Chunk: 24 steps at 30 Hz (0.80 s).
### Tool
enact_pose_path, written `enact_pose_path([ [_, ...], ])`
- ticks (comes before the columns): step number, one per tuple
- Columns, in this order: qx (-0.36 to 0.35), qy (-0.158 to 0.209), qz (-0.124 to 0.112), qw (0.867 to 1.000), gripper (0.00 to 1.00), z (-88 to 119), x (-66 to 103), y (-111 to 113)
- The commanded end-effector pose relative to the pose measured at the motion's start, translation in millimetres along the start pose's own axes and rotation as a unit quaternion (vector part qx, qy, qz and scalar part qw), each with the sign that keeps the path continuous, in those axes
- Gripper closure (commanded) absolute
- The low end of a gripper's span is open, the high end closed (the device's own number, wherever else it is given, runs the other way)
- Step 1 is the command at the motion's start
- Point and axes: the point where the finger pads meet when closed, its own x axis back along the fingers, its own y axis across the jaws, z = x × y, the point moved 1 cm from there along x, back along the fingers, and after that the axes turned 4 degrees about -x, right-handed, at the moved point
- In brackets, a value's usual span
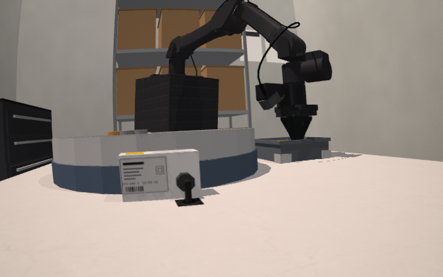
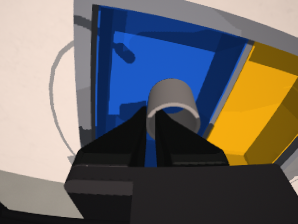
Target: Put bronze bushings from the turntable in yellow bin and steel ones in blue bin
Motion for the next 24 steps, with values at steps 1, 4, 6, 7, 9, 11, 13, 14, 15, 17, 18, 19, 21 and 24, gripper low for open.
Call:
enact_pose_path([
  [1, 0.001, -0.001, -0.006, 1.0, 1.0, 4.1, 4.8, 4.8],
  [4, 0.001, 0.0, -0.01, 1.0, 1.0, 5.3, 8.8, 7.8],
  [6, 0.001, 0.0, -0.009, 1.0, 1.0, 5.1, 8.0, 7.4],
  [7, 0.001, 0.0, -0.009, 1.0, 1.0, 5.1, 7.8, 7.3],
  [9, 0.001, 0.0, -0.009, 1.0, 1.0, 5.0, 7.8, 7.3],
  [11, 0.001, 0.0, -0.009, 1.0, 1.0, 5.0, 7.8, 7.3],
  [13, 0.001, 0.0, -0.009, 1.0, 1.0, 5.0, 7.8, 7.3],
  [14, 0.001, 0.0, -0.009, 1.0, 1.0, 5.0, 7.8, 7.3],
  [15, 0.001, 0.0, -0.009, 1.0, 1.0, 5.0, 7.8, 7.3],
  [17, 0.001, 0.0, -0.009, 1.0, 1.0, 5.0, 7.8, 7.3],
  [18, 0.001, 0.0, -0.009, 1.0, 1.0, 5.0, 7.8, 7.3],
  [19, 0.001, 0.0, -0.009, 1.0, 1.0, 5.0, 7.8, 7.3],
  [21, 0.001, 0.0, -0.009, 1.0, 1.0, 5.0, 7.8, 7.3],
  [24, 0.001, 0.0, -0.009, 1.0, 1.0, 5.0, 7.8, 7.3],
])
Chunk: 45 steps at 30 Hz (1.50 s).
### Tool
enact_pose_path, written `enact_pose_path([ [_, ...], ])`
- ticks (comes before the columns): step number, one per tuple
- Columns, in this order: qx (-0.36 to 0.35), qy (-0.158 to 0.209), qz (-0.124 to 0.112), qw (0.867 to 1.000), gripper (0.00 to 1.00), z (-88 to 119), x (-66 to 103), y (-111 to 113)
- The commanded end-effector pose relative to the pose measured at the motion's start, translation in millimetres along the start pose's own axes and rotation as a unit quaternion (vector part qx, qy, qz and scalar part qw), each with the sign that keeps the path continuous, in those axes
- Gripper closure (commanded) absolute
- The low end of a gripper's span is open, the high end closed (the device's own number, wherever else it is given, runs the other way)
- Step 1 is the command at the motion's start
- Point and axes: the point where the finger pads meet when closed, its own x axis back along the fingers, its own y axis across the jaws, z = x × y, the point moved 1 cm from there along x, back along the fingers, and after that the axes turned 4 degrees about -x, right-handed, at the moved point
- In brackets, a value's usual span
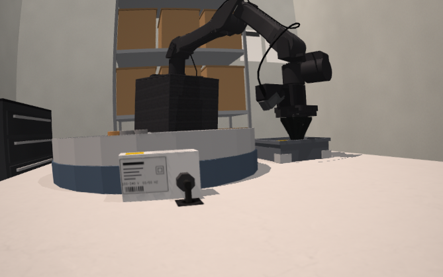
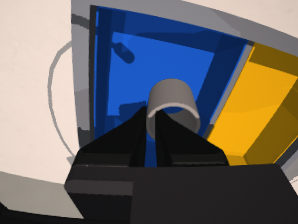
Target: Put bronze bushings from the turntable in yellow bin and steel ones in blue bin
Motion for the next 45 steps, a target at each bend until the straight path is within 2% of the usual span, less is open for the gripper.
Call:
enact_pose_path([
  [1, 0.001, 0.0, -0.01, 1.0, 1.0, 5.3, 9.2, 7.9],
  [18, 0.001, 0.0, -0.01, 1.0, 1.0, 5.3, 9.2, 7.9],
  [19, 0.001, 0.0, -0.01, 1.0, 0.85, 5.3, 9.2, 7.9],
  [45, 0.001, 0.0, -0.01, 1.0, 0.85, 5.3, 9.2, 7.9],
])
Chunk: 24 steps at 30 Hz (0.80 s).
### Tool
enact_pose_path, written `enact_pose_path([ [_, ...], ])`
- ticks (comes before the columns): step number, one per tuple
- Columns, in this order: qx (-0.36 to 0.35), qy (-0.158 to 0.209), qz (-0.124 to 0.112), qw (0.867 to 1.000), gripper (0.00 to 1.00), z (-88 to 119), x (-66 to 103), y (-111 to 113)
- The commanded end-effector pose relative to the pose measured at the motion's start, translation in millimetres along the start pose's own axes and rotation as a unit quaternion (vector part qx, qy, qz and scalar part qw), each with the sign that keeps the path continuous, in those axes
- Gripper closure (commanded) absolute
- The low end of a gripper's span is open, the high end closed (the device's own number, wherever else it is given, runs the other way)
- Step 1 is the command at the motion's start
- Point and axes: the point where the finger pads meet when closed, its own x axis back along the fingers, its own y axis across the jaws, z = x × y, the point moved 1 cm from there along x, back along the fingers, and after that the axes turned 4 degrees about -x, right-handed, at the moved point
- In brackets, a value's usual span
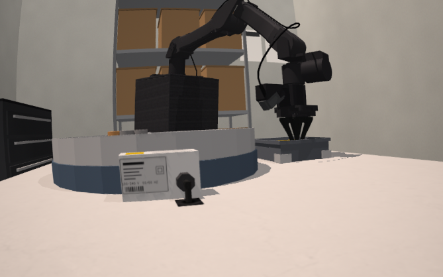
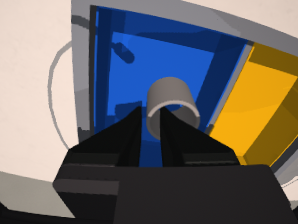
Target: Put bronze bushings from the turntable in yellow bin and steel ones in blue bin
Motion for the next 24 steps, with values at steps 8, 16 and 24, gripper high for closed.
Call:
enact_pose_path([
  [8, 0.001, 0.001, -0.01, 1.0, 0.85, 5.3, 9.2, 8.0],
  [16, 0.001, -0.003, -0.002, 1.0, 0.85, 2.7, 16.4, 1.1],
  [24, 0.001, -0.003, -0.002, 1.0, 0.85, 1.9, 43.9, 0.6],
])
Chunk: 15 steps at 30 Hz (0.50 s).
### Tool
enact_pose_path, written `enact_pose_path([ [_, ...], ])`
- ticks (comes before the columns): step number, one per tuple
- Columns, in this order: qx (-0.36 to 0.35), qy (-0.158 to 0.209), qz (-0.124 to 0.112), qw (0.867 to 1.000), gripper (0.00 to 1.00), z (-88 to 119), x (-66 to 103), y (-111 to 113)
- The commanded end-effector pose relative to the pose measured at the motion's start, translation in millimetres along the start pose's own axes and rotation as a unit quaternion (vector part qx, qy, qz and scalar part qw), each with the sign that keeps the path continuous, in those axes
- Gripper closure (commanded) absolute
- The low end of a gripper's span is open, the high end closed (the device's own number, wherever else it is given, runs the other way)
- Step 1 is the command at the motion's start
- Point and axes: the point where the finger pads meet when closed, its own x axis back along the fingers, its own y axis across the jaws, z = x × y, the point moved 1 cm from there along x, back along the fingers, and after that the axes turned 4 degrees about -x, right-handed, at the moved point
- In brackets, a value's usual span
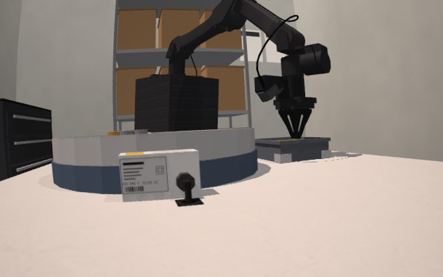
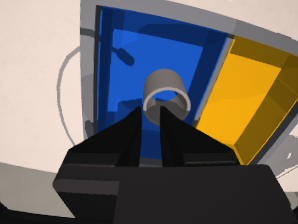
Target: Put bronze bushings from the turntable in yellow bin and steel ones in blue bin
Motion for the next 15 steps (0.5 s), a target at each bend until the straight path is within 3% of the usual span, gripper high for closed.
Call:
enact_pose_path([
  [1, 0.001, -0.001, -0.006, 1.0, 0.85, 2.5, 29.0, 2.9],
  [15, 0.001, 0.0, -0.009, 1.0, 0.85, 1.7, 77.4, 3.6],
])
